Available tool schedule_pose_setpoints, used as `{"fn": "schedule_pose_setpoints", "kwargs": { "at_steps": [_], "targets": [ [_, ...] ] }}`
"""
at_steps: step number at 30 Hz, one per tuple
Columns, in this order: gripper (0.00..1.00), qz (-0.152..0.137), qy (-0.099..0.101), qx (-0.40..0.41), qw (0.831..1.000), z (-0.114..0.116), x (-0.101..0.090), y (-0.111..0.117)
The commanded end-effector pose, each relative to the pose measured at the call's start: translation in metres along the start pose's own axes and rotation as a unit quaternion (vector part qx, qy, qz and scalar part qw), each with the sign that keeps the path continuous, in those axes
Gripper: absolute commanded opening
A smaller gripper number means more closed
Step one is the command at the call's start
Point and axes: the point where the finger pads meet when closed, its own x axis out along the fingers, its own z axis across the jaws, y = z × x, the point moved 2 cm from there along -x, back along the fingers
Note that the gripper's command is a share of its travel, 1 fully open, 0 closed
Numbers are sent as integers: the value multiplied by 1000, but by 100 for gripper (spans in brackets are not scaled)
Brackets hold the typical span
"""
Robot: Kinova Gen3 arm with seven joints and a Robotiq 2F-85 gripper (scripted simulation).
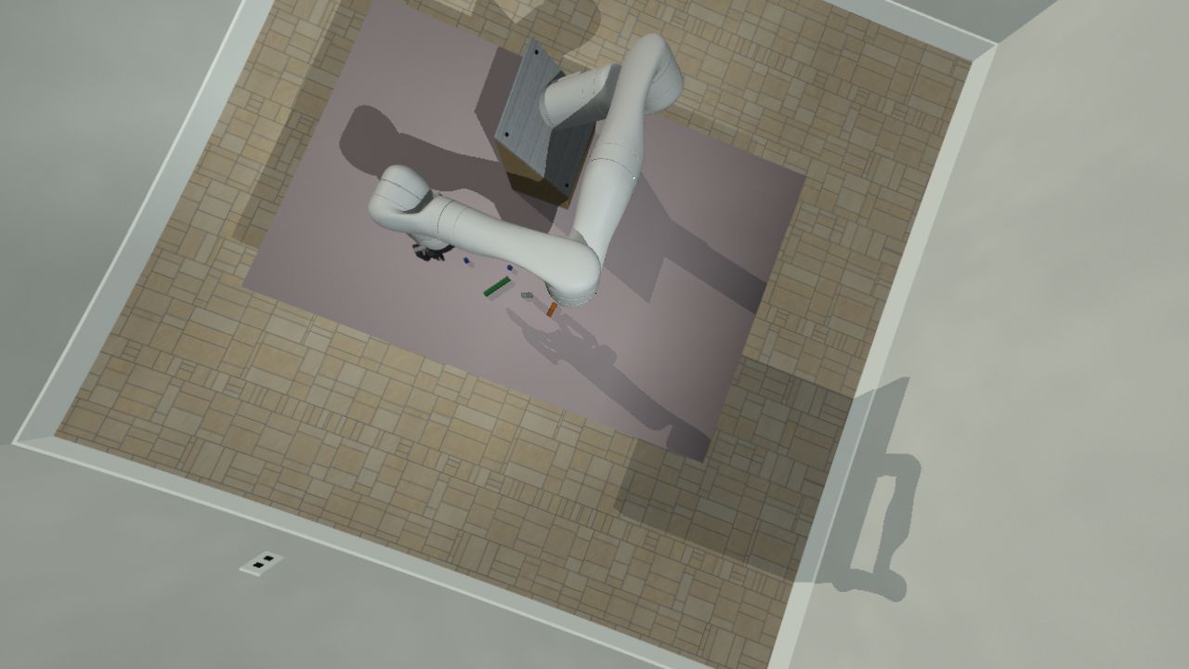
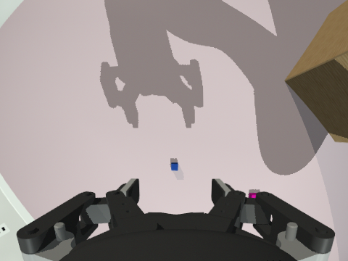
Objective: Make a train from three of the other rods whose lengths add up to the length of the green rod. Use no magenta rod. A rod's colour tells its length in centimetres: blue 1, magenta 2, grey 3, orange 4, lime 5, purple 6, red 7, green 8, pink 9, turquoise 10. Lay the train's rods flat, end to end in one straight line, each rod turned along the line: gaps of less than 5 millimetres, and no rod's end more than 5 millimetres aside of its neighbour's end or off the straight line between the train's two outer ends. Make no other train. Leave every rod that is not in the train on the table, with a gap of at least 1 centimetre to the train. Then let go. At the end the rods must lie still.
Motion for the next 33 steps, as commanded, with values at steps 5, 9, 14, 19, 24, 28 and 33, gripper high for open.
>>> {"fn": "schedule_pose_setpoints", "kwargs": {
  "at_steps": [5,9,14,19,24,28,33],
  "targets": [
    [100,0,2,-31,1000,4,0,-11],
    [100,1,3,-82,997,11,1,-25],
    [100,3,4,-171,985,25,3,-50],
    [100,4,5,-275,961,45,7,-78],
    [100,4,4,-338,941,58,9,-95],
    [100,3,3,-415,910,76,13,-114],
    [100,1,2,-490,872,95,17,-133]
  ]
}}
